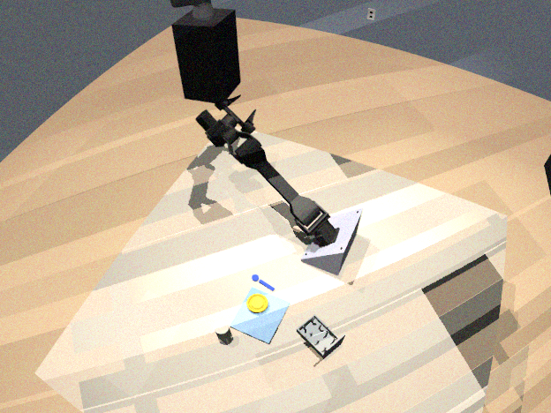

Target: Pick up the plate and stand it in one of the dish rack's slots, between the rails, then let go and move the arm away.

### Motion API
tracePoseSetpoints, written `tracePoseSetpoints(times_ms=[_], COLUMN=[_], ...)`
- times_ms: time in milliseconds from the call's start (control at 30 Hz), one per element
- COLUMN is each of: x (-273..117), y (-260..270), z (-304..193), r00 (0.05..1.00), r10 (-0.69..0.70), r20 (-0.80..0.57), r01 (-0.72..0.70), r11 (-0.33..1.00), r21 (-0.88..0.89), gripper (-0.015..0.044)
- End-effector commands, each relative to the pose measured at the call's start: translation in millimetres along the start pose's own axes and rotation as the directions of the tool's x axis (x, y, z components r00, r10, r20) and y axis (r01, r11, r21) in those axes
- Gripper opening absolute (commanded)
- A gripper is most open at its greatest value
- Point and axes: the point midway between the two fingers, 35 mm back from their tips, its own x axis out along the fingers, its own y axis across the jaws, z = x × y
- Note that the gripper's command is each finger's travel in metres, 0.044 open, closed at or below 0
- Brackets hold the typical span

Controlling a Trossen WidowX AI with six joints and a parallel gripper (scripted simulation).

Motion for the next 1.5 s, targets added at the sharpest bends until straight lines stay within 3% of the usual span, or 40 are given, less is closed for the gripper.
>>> tracePoseSetpoints(times_ms=[0, 300, 567, 933, 1267, 1467], x=[-31.8, -94.5, -164.9, -257.7, -346.2, -382.8], y=[1.8, -0.5, -0.8, 2.3, 10.0, 0.8], z=[21.0, 48.4, 66.1, 70.9, 56.3, 35.8], r00=[0.993, 0.944, 0.846, 0.659, 0.433, 0.328], r10=[-0.002, -0.006, -0.005, 0.007, 0.03, 0.027], r20=[0.121, 0.329, 0.533, 0.752, 0.901, 0.944], r01=[-0.002, -0.031, -0.099, -0.226, -0.364, -0.347], r11=[0.999, 0.994, 0.981, 0.956, 0.92, 0.933], r21=[0.033, 0.108, 0.166, 0.189, 0.144, 0.094], gripper=[0.04, 0.04, 0.04, 0.04, 0.04, 0.04])
